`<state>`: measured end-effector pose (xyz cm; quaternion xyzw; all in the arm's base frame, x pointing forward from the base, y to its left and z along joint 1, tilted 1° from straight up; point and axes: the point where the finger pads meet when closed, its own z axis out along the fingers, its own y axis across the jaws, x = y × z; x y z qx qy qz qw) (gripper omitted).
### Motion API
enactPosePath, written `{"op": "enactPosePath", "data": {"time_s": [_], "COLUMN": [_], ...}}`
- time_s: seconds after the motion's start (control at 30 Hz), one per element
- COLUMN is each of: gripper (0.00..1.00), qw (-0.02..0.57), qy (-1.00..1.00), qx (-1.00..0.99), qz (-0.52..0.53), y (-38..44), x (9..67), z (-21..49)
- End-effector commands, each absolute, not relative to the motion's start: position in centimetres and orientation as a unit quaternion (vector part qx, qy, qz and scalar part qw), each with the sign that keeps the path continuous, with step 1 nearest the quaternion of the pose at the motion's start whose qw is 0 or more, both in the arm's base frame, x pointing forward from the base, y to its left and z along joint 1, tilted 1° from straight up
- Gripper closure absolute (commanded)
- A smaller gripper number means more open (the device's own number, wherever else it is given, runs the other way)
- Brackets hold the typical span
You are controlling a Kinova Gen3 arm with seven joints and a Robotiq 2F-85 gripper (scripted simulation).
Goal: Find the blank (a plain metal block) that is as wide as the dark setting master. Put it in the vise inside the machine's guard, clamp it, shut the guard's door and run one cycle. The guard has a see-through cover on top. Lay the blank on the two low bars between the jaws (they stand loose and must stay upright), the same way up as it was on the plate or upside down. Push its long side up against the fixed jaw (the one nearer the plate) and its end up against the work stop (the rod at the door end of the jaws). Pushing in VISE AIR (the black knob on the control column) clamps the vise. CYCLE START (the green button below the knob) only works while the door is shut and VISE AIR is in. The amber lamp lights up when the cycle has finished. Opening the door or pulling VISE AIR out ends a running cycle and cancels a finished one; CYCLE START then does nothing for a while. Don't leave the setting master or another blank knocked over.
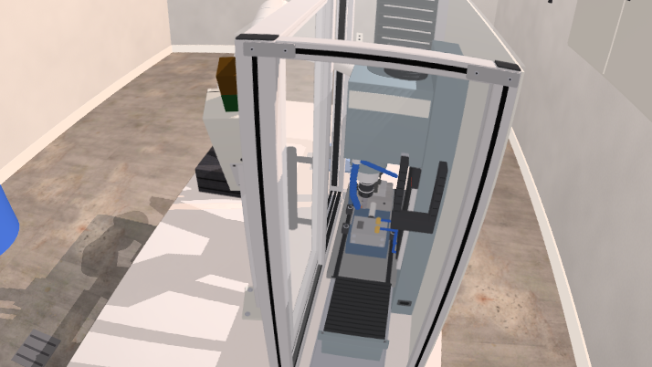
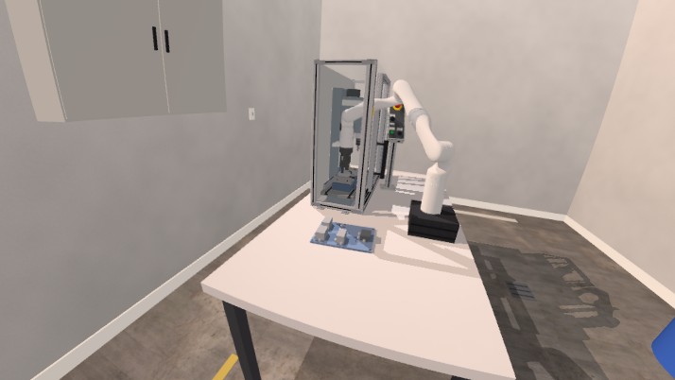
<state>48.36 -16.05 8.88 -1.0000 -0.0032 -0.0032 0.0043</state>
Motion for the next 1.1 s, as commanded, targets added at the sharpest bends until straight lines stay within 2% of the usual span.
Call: {"op": "enactPosePath", "data": {"time_s": [0.0,0.1,0.5,0.67,1.07], "gripper": [0.00,0.00,0.00,0.00,0.00], "qw": [0.004,0.004,0.004,0.004,0.004], "qy": [-0.003,-0.003,-0.003,-0.003,-0.003], "qx": [-1.000,-1.000,-1.000,-1.000,-1.000], "qz": [-0.004,-0.004,-0.004,-0.004,-0.004], "y": [-16.1,-16.1,-16.1,-16.1,-16.1], "x": [48.4,48.4,48.4,48.4,48.4], "z": [10.6,13.0,13.0,17.0,17.0]}}
